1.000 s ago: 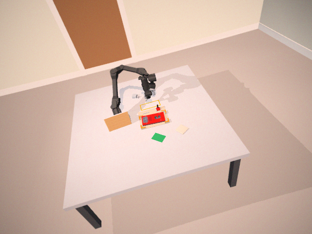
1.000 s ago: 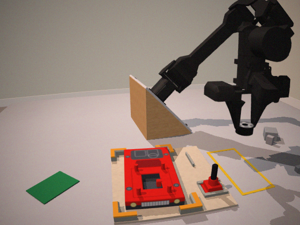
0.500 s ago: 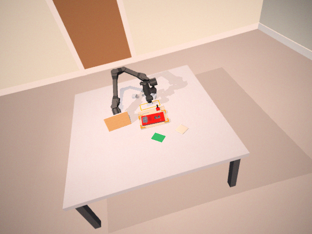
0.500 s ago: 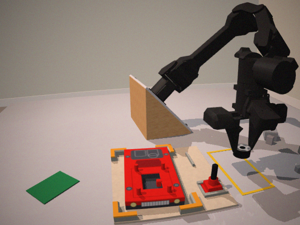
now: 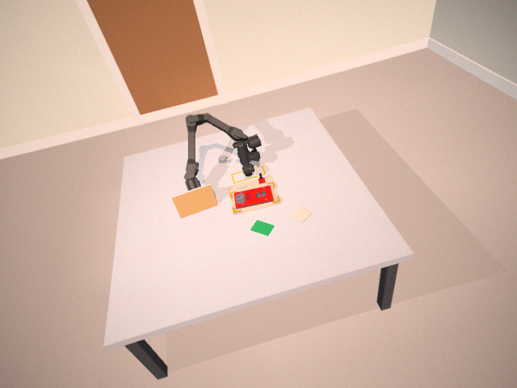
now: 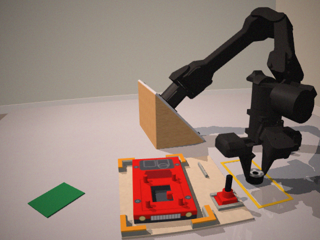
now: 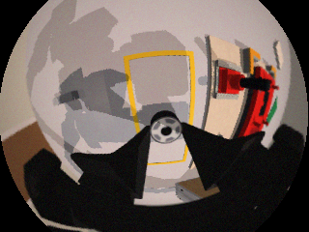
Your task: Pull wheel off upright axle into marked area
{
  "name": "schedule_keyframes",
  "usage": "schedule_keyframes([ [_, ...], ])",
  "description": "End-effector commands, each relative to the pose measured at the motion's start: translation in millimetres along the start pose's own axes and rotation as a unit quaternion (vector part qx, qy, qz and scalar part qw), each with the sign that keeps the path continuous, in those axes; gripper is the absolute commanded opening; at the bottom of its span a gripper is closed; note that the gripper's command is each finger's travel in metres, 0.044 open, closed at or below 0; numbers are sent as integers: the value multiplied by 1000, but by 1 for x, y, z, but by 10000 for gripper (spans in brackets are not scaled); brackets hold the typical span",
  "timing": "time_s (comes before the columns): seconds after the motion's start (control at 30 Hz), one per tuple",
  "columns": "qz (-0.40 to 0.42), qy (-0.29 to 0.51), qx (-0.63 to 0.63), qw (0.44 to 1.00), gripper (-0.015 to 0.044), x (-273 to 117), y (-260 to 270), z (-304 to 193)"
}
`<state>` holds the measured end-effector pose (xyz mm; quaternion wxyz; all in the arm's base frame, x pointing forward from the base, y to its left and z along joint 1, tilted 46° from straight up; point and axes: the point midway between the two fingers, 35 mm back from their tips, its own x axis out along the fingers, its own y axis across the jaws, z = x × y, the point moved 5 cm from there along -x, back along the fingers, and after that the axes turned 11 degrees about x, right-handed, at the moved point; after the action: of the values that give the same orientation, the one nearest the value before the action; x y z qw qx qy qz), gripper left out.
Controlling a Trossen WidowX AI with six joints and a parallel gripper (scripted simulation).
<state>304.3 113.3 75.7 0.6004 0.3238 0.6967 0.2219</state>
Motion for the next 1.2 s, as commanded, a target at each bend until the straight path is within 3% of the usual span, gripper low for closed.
schedule_keyframes([
  [0.0,0,1,-1,1000,157,0,0,0],
  [0.17,-1,1,-1,1000,289,-2,0,0],
  [0.5,-1,3,1,1000,300,-60,0,1],
  [0.7,-6,1,6,1000,440,-87,-34,-37],
  [0.83,-3,5,4,1000,440,-105,-53,-70],
  [1.17,-3,5,4,1000,440,-106,-53,-71],
])
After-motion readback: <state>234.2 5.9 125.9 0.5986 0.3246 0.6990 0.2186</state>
